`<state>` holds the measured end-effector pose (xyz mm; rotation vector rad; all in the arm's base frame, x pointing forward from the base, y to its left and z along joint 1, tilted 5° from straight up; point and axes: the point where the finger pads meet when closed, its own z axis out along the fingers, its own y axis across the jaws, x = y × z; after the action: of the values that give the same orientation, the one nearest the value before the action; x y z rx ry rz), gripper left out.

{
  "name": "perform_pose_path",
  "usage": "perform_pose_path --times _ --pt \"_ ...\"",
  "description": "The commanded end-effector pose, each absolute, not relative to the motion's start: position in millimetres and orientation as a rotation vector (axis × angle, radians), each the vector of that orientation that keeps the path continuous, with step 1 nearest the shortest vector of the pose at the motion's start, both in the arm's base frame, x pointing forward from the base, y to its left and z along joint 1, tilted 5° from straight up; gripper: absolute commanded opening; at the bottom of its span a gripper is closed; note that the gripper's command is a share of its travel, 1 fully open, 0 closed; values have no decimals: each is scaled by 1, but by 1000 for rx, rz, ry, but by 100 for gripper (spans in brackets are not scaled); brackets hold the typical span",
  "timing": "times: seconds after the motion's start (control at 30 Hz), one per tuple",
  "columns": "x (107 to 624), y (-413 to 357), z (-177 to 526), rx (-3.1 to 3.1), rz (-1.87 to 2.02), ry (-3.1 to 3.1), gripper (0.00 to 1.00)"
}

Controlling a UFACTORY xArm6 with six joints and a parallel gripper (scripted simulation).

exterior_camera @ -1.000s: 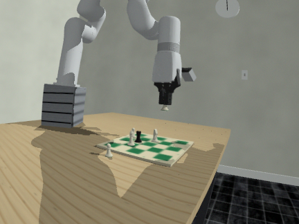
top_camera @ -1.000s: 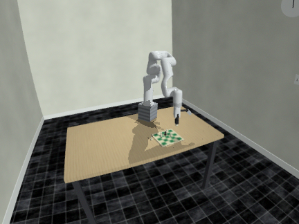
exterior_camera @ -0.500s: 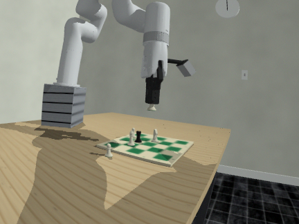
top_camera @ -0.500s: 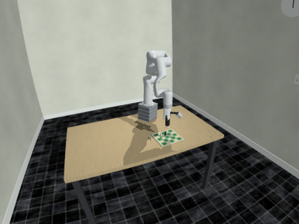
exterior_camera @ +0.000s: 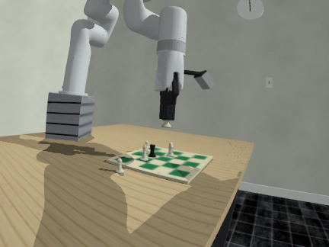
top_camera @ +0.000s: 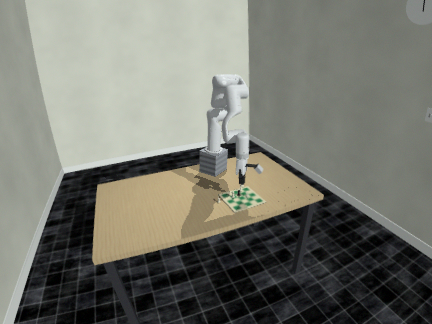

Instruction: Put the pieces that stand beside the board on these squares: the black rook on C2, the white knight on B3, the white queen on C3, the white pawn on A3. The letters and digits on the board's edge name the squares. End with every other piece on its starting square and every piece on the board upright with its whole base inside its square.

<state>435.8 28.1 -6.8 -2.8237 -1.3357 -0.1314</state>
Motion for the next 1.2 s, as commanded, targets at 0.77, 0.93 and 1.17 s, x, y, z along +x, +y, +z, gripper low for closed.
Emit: perform_pose_path --times 0.77,0.93,1.17 --pt "443 32 -87 -2824 -136 -1336 0" --pt "443 32 -87 -2824 -136 -1336 0" --pt "443 32 -87 -2824 -136 -1336 0"
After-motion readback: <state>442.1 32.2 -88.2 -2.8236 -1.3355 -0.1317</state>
